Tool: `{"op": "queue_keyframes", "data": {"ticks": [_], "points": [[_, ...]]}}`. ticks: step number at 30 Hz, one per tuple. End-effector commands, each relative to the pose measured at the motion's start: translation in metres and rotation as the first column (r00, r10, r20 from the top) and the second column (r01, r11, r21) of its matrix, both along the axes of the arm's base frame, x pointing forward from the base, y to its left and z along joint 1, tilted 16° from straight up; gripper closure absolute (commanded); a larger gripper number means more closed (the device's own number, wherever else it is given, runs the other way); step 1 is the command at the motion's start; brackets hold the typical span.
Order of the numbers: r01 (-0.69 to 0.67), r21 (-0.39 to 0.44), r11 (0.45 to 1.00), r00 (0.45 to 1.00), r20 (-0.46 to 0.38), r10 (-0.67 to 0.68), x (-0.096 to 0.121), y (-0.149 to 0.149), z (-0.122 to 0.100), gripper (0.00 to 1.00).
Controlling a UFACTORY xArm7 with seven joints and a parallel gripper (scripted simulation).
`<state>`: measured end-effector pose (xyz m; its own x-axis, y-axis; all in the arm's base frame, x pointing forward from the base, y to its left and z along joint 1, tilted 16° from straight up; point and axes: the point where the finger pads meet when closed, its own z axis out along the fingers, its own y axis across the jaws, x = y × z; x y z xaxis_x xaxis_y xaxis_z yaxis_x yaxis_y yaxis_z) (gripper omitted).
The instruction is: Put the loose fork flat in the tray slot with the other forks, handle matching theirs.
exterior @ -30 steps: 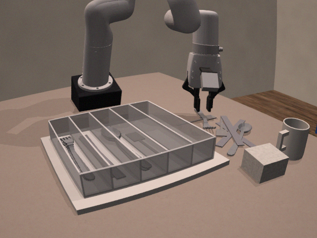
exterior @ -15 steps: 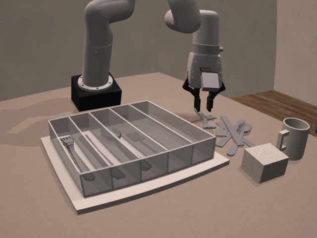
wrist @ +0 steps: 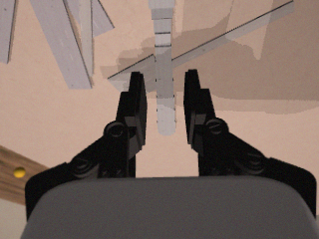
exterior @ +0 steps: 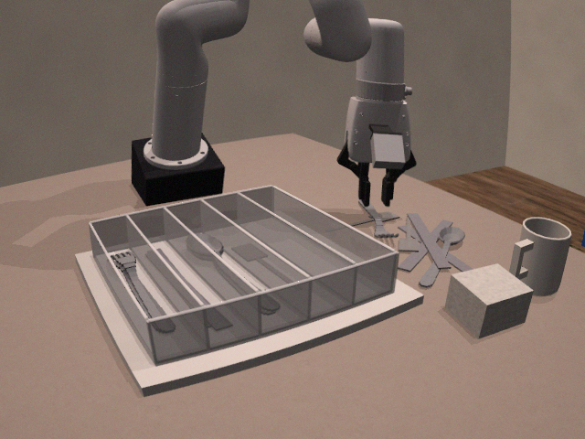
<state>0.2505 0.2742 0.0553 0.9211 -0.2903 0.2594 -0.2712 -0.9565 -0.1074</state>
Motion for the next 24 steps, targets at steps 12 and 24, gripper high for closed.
{"op": "queue_keyframes", "data": {"ticks": [12, 24], "points": [[-0.001, 0.002, 1.0, 1.0, 0.002, 0.001, 0.002, 0.001, -0.003, 0.7], [-0.001, 0.002, 1.0, 1.0, 0.002, 0.001, 0.005, 0.001, -0.013, 0.7]]}}
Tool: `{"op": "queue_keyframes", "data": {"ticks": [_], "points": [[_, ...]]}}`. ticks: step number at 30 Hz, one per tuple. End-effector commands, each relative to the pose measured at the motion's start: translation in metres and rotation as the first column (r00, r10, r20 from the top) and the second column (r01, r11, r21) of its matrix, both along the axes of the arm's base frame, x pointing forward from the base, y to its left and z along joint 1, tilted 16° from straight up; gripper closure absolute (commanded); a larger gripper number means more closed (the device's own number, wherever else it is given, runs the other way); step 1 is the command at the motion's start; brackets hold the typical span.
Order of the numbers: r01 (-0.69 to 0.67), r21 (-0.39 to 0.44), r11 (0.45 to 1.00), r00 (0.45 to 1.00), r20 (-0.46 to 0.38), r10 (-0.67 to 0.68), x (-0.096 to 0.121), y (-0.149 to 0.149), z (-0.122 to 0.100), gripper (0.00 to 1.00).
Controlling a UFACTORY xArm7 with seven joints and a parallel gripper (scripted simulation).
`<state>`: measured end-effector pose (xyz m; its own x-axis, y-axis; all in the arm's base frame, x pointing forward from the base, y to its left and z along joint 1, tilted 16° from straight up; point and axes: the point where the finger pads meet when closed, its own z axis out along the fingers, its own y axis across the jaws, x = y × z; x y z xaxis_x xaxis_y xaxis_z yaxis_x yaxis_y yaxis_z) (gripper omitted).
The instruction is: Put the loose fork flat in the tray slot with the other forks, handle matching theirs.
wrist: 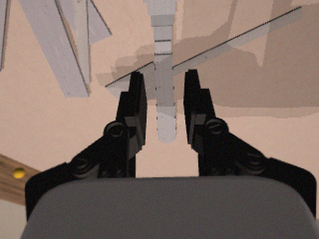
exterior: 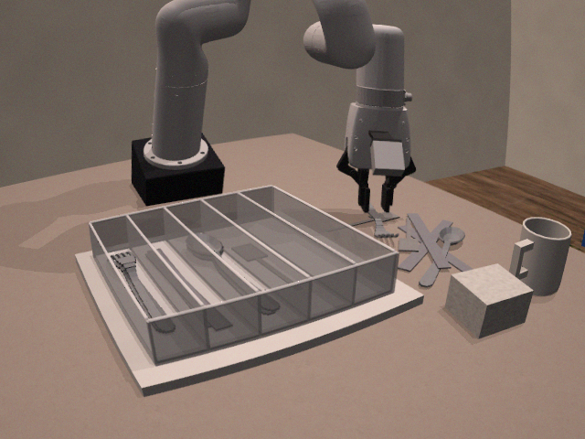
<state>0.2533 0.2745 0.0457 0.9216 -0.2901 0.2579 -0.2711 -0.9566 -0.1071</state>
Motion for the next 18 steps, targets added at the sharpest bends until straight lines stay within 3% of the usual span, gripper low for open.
{"op": "queue_keyframes", "data": {"ticks": [1, 18], "points": [[-0.001, 0.002, 1.0, 1.0, 0.004, 0.001, 0.002, 0.001, -0.005, 0.7], [-0.001, 0.002, 1.0, 1.0, 0.004, 0.001, 0.006, 0.002, -0.017, 0.7]]}}
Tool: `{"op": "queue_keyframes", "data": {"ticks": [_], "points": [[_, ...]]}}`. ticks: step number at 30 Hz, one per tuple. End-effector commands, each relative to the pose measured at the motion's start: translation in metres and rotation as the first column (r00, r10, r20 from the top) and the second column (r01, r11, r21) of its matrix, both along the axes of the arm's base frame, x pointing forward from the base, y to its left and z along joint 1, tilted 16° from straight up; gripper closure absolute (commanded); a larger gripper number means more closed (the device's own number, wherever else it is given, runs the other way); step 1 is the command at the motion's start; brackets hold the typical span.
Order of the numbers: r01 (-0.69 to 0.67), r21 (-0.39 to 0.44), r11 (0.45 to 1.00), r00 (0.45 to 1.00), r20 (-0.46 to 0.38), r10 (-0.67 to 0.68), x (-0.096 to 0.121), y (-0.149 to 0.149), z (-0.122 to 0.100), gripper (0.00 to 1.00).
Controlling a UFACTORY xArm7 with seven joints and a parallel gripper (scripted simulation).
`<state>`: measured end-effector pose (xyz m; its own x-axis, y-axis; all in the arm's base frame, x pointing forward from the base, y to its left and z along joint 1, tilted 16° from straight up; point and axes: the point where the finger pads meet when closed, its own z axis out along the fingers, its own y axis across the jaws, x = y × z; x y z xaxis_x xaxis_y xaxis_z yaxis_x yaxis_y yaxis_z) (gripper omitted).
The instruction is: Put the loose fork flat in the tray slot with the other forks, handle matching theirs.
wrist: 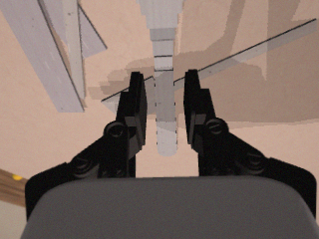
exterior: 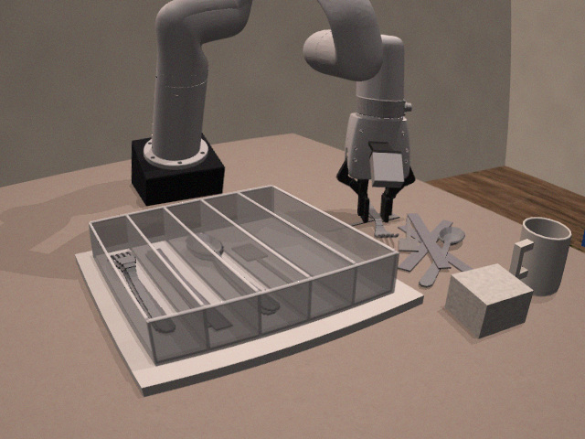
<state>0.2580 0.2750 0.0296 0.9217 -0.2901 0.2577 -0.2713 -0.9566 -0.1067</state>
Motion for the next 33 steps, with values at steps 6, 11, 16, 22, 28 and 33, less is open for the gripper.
{"op": "queue_keyframes", "data": {"ticks": [6, 11, 16, 22, 28, 33], "points": [[-0.001, 0.002, 1.0, 1.0, 0.004, 0.001, 0.0014, 0.0011, -0.0022, 0.7], [-0.001, 0.002, 1.0, 1.0, 0.004, 0.001, 0.0014, 0.0011, -0.0022, 0.7], [-0.001, 0.002, 1.0, 1.0, 0.004, 0.001, 0.0014, 0.0011, -0.0022, 0.7], [-0.001, 0.002, 1.0, 1.0, 0.004, 0.001, 0.0014, 0.0011, -0.0022, 0.7], [-0.001, 0.002, 1.0, 1.0, 0.004, 0.001, 0.0014, 0.0011, -0.0022, 0.95], [-0.001, 0.002, 1.0, 1.0, 0.004, 0.001, 0.0014, 0.0011, -0.0022, 0.95]]}}
